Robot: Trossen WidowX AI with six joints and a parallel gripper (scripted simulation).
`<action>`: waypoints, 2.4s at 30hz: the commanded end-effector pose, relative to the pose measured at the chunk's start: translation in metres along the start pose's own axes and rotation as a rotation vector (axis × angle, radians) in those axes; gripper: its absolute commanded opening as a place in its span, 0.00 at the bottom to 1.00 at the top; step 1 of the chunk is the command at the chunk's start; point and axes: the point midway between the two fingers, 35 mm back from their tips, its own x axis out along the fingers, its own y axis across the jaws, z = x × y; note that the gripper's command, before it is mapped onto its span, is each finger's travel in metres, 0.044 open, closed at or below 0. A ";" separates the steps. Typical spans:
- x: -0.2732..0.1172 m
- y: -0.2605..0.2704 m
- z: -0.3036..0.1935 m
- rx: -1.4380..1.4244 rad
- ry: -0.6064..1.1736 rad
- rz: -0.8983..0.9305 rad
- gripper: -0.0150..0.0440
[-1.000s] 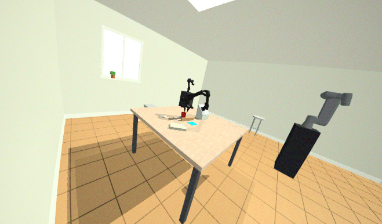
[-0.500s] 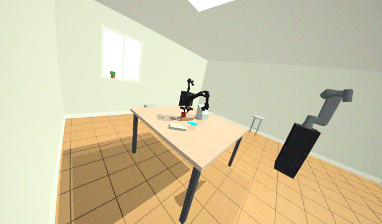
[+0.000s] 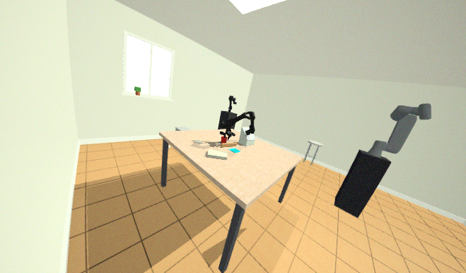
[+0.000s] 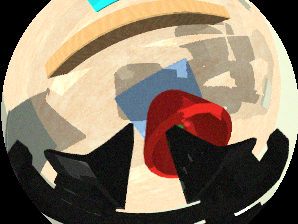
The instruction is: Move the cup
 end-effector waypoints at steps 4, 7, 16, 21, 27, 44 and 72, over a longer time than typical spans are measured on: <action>0.001 0.001 -0.001 0.003 0.000 0.002 0.46; 0.001 0.001 -0.001 0.003 0.000 0.002 0.36; 0.001 0.001 -0.001 0.003 0.000 0.002 0.26; -0.003 0.000 -0.001 0.003 0.000 0.002 0.25; -0.023 -0.001 -0.002 0.006 0.001 0.002 0.25; -0.065 0.002 -0.006 0.017 -0.008 0.006 0.25; -0.065 0.010 0.018 0.013 -0.005 0.006 0.25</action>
